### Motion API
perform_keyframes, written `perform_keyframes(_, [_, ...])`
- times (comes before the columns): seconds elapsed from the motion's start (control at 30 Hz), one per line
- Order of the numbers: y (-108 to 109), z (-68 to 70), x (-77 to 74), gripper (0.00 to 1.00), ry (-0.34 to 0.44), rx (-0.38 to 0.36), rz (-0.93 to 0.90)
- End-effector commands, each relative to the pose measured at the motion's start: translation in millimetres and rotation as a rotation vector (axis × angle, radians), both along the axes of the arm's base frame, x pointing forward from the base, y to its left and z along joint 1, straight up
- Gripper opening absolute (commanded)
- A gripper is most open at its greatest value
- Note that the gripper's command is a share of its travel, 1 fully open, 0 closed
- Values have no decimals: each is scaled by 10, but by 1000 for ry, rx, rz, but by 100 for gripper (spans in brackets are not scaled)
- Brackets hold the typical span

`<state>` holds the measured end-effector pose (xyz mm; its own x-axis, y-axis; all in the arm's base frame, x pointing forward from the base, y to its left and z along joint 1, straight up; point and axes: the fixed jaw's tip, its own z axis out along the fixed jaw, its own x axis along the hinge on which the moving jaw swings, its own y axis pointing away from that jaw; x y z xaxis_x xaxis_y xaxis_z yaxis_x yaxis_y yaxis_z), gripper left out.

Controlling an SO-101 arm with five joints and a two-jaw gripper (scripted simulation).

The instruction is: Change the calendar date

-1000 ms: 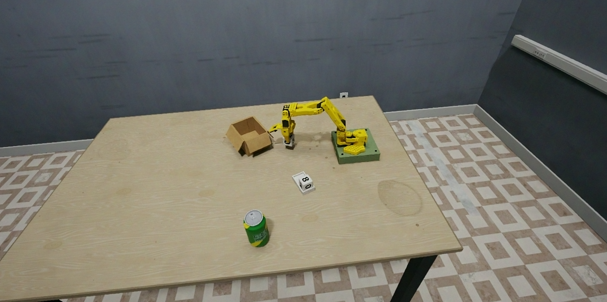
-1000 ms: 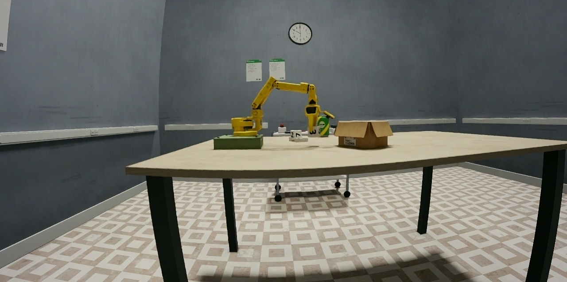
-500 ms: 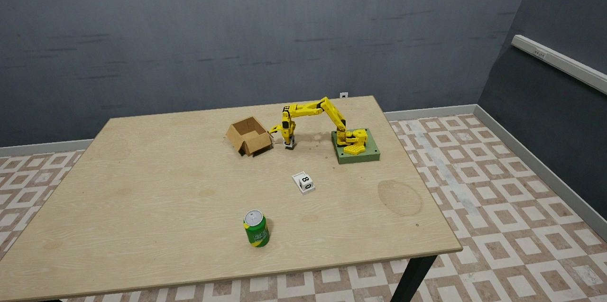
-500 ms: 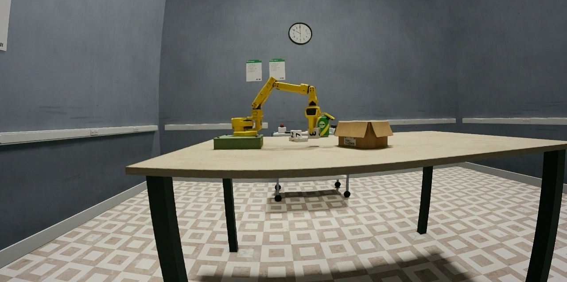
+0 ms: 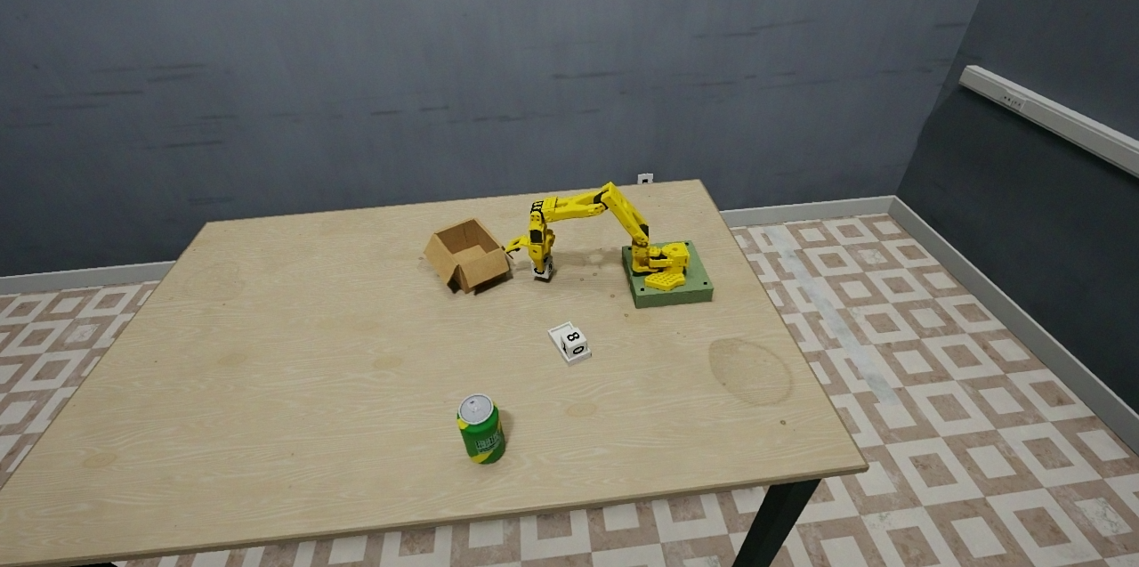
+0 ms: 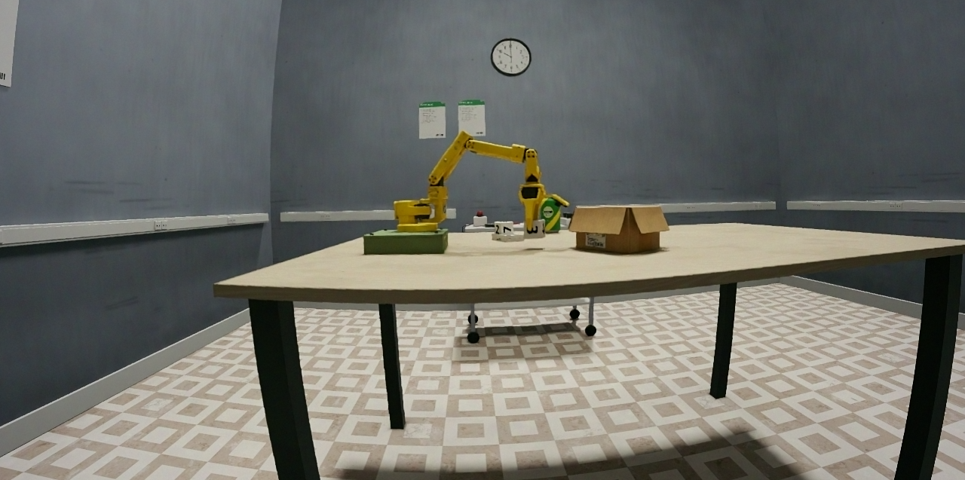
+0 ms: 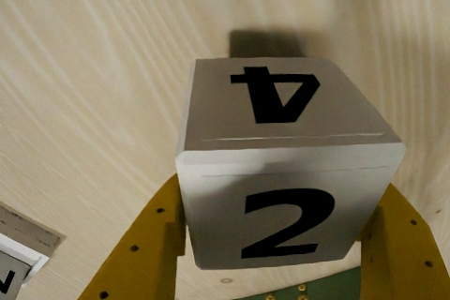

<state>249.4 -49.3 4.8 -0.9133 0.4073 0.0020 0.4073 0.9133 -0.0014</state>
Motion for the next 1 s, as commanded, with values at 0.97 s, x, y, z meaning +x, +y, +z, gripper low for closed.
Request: perform_keyframes(0.97, [31, -150, -19, 0, 13, 4, 2])
